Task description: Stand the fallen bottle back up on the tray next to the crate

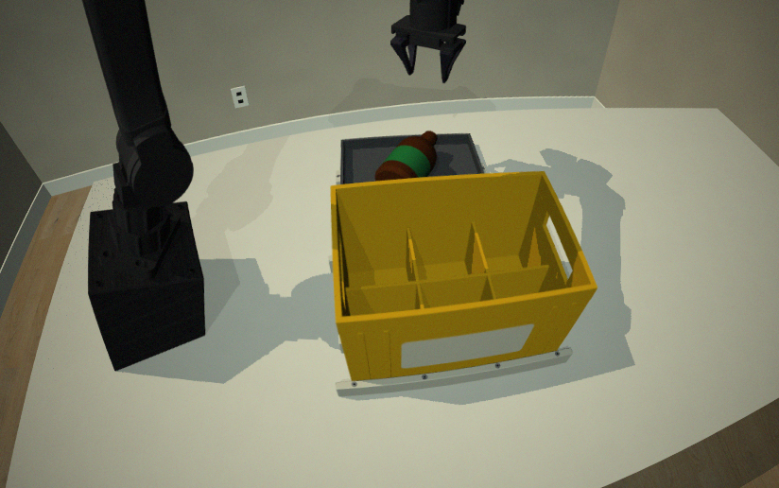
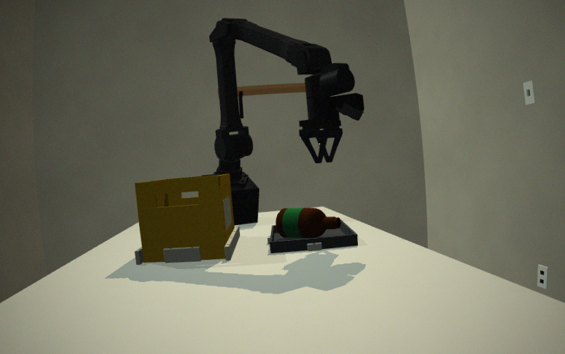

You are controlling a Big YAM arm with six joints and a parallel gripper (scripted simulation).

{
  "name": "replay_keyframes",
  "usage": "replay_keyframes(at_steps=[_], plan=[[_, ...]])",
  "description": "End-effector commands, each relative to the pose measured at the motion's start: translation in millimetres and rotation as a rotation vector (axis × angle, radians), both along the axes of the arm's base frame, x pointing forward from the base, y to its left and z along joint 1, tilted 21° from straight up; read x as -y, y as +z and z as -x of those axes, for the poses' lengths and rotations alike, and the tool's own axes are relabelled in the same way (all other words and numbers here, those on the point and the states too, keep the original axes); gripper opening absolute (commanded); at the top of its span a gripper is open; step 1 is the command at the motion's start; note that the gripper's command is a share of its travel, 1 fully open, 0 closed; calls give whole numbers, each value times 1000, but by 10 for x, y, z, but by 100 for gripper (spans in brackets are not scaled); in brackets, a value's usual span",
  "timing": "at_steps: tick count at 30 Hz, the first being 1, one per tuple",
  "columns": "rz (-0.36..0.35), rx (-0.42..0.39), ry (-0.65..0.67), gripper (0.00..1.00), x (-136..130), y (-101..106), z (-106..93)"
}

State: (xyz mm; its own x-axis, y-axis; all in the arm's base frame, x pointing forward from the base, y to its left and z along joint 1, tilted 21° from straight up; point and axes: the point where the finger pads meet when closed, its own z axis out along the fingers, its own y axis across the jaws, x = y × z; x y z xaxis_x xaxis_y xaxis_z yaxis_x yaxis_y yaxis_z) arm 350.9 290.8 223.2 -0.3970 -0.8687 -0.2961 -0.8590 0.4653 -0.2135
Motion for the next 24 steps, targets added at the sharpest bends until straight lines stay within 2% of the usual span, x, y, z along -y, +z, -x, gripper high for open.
replay_keyframes(at_steps=[1,5,10,20,22,23,24], plan=[[-22,19,1,61,-64,193,-35],[-16,12,1,61,-57,145,-30],[1,-5,0,61,-37,-87,-34],[4,-3,0,61,-29,-285,-133],[4,-3,0,61,-29,-285,-133],[-33,39,-1,61,-61,-57,-175],[-3,4,0,61,-34,-298,-148]])
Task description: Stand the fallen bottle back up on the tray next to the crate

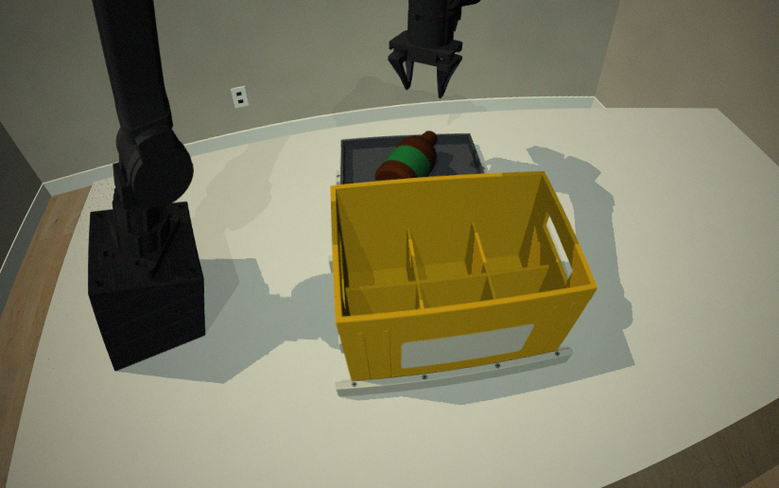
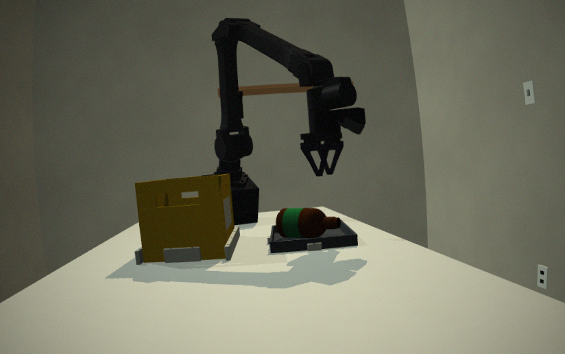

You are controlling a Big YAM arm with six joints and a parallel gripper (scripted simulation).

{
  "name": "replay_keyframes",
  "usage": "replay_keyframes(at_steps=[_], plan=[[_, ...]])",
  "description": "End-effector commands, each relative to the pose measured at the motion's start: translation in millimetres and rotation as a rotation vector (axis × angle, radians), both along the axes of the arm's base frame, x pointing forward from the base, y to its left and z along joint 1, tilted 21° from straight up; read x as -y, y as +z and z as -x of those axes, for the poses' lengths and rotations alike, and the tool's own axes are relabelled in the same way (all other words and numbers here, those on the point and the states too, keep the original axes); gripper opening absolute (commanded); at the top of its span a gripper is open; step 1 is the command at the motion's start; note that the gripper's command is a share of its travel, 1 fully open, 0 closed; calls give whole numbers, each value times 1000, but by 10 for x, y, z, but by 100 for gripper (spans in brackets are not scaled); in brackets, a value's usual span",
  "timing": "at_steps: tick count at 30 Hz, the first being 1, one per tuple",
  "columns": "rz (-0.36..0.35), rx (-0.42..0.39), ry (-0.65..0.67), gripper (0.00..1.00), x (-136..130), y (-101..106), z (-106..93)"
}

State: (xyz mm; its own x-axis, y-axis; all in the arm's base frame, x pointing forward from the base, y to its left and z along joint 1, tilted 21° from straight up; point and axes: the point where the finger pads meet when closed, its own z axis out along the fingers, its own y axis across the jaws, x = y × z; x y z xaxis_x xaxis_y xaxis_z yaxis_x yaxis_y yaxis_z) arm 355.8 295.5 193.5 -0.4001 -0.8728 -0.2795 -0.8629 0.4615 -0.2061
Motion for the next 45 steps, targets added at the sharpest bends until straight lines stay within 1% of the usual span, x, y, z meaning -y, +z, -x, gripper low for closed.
replay_keyframes(at_steps=[1,12,15,16,17,18,19,24,26,27,29,30,32,34,35,36,39,45], plan=[[-8,12,-2,61,3,-78,-114],[-8,11,-2,61,-59,-458,-240],[-12,16,-2,61,-80,-463,-268],[-44,54,-2,61,-101,-263,-299],[-34,42,-2,61,-71,-366,-266],[-17,22,-2,61,-95,-519,-298],[-8,11,-2,61,-84,-610,-289],[-7,11,-2,61,-102,-726,-328],[-14,19,-2,61,-134,-717,-370],[-11,15,-2,61,-124,-753,-361],[-31,39,-2,61,-123,-627,-362],[-38,48,-2,61,-167,-590,-416],[-38,48,-2,61,-167,-590,-416],[-23,29,-2,61,-173,-724,-425],[-19,26,-2,61,-168,-752,-420],[-19,26,-2,61,-164,-756,-417],[-30,38,-2,61,-159,-681,-412],[-29,38,-2,61,-158,-687,-411]])
